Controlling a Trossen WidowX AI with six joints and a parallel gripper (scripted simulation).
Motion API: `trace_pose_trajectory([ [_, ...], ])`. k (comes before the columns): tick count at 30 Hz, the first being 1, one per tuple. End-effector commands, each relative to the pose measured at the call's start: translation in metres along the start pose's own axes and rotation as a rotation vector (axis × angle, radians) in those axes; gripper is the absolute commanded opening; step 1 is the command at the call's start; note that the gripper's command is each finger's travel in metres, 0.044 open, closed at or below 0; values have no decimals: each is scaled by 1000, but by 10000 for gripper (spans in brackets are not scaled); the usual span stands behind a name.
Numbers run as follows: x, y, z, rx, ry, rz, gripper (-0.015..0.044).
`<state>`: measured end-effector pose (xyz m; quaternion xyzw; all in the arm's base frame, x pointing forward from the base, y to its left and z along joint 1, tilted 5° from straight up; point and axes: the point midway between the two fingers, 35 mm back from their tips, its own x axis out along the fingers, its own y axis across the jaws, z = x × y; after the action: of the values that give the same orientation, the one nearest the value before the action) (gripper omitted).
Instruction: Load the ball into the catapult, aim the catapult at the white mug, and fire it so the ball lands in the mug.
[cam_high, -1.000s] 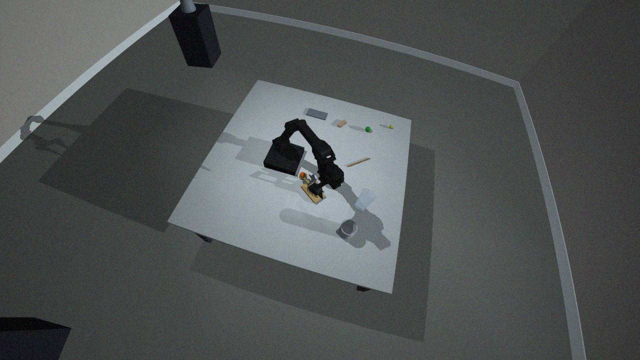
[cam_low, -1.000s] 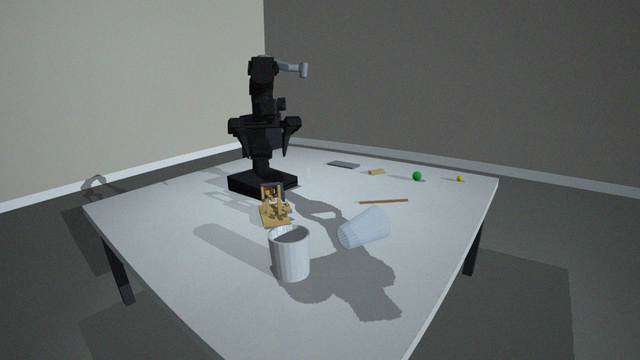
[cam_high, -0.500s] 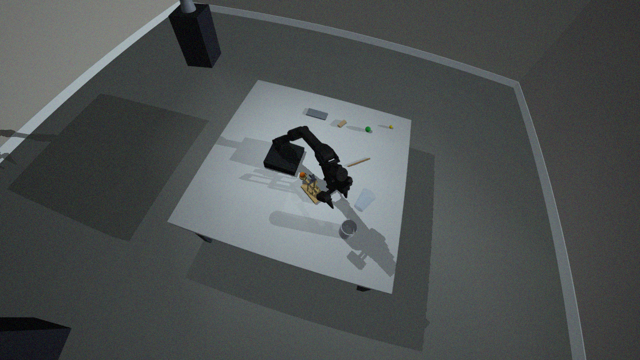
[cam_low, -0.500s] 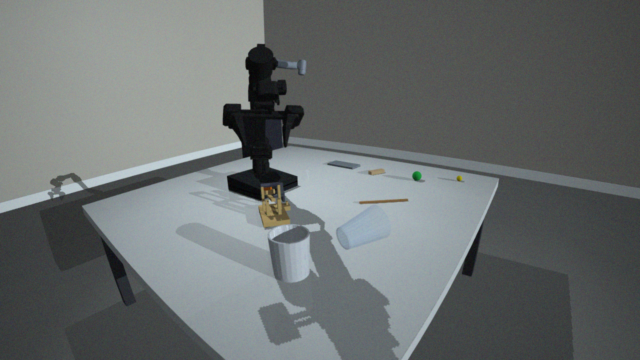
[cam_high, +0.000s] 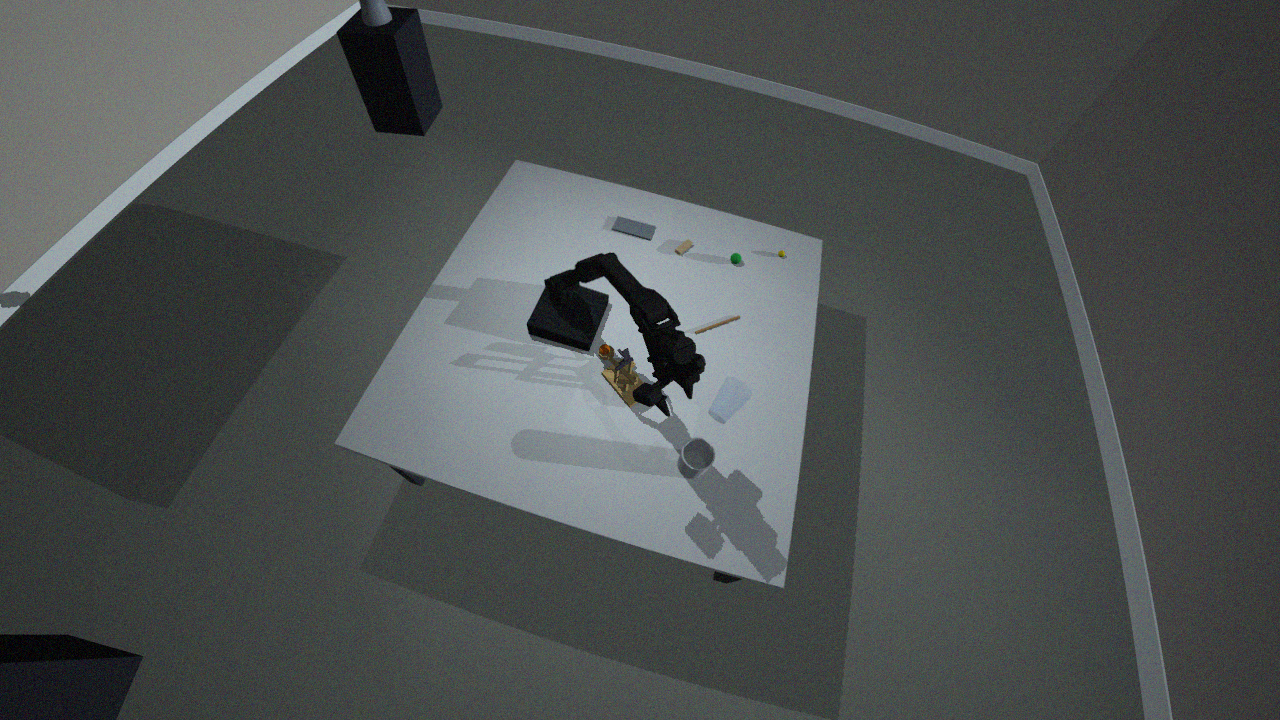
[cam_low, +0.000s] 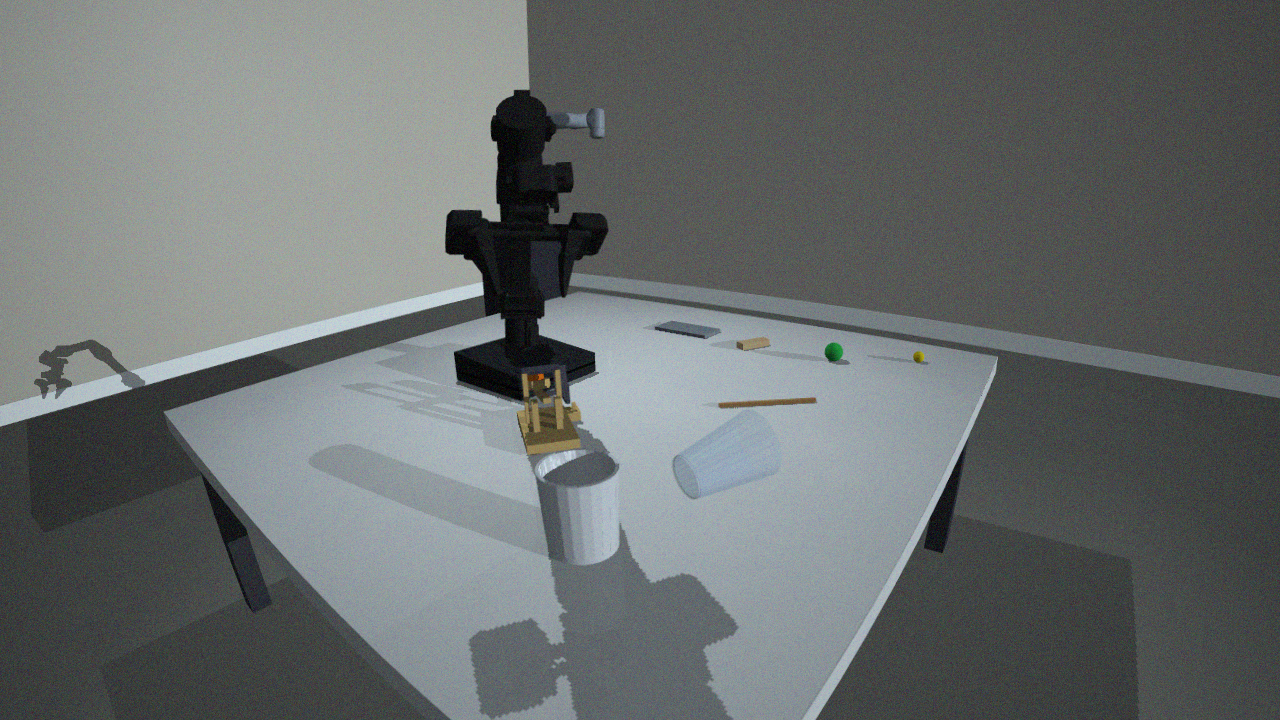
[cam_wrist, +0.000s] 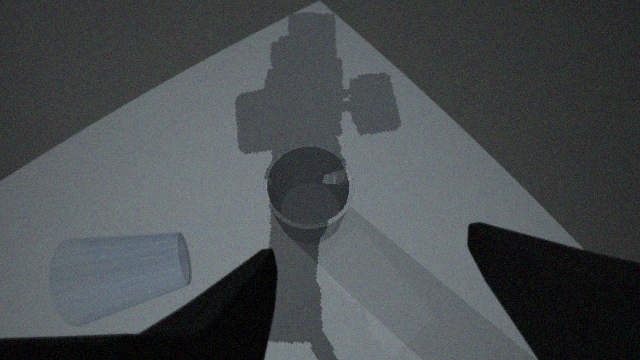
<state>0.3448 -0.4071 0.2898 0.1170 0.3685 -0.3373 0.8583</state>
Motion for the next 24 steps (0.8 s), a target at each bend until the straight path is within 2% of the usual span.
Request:
trace_pose_trajectory([
  [1, 0, 1, 0, -4, 0, 5, 282],
  [12, 0, 1, 0, -4, 0, 5, 0],
  [19, 1, 1, -1, -7, 3, 5, 0],
  [24, 6, 20, -21, -85, 84, 0, 0],
])
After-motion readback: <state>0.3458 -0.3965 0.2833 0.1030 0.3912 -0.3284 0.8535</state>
